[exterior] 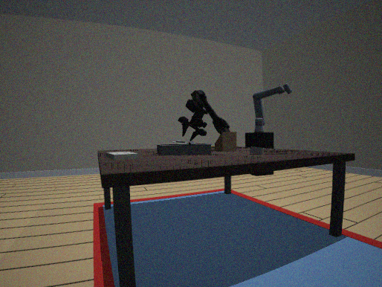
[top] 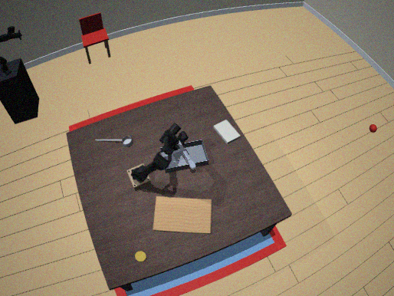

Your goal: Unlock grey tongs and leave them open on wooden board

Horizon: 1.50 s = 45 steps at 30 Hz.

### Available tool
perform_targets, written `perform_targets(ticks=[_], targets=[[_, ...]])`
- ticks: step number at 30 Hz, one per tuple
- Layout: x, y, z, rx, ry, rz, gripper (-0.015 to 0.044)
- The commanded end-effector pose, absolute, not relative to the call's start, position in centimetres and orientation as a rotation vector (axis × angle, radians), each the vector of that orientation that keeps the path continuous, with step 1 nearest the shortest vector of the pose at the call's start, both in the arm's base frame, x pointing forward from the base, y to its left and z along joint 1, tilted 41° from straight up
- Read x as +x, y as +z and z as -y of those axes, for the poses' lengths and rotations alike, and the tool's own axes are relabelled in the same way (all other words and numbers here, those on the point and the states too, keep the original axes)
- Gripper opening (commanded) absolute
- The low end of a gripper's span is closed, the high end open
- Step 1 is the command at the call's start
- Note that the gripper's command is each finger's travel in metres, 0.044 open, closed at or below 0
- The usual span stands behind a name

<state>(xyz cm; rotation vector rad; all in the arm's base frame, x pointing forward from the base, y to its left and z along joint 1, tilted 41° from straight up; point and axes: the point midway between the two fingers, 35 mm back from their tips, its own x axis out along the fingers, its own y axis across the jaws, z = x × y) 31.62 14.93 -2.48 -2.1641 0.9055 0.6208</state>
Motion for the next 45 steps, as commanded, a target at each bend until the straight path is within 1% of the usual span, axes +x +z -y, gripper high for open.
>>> perform_targets(ticks=[1, 43, 45], targets=[[32.0, -3.3, -14.6, -2.171, 0.634, -0.91, 0.026], [35.8, -7.2, -11.8, -2.177, 0.626, -0.909, 0.026], [35.8, -6.7, -11.9, -2.171, 0.612, -0.91, 0.0208]])
